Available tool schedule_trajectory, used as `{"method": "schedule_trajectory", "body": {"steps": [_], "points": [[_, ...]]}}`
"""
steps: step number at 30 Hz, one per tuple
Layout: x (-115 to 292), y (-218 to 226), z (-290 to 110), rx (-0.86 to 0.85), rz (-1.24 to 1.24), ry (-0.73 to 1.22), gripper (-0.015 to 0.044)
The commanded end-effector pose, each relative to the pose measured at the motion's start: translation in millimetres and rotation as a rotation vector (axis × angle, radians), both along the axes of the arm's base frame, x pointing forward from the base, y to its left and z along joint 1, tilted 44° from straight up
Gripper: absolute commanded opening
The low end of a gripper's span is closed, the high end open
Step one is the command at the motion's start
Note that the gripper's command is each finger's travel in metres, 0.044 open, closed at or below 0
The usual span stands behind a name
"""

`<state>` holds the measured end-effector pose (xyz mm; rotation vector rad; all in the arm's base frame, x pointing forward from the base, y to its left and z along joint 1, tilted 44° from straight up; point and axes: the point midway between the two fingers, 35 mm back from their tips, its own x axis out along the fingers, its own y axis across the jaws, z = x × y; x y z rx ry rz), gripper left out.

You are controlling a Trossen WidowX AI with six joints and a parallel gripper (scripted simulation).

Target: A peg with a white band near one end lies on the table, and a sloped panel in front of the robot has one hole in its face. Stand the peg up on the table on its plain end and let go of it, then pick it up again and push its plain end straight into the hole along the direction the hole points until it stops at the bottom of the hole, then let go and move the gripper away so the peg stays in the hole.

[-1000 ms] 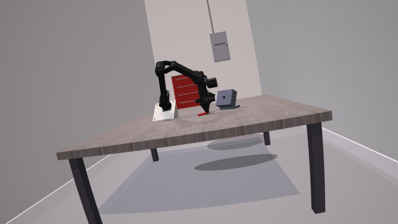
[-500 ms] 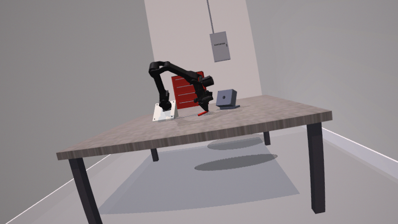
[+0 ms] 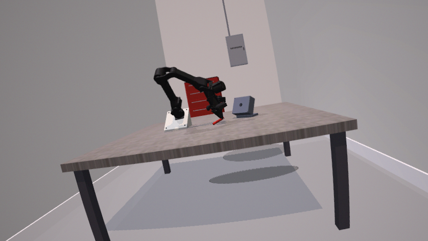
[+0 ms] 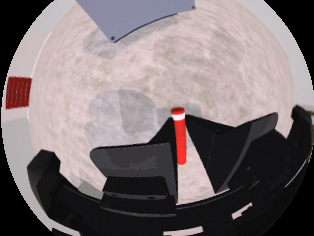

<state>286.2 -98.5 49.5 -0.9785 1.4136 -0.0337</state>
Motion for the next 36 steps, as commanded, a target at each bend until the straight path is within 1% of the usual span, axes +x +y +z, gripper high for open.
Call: {"method": "schedule_trajectory", "body": {"steps": [1,36], "points": [[-2,1,2,0.023,0.027,-0.024,0.005],[-18,3,19,0.179,0.205,-0.214,0.005]]}}
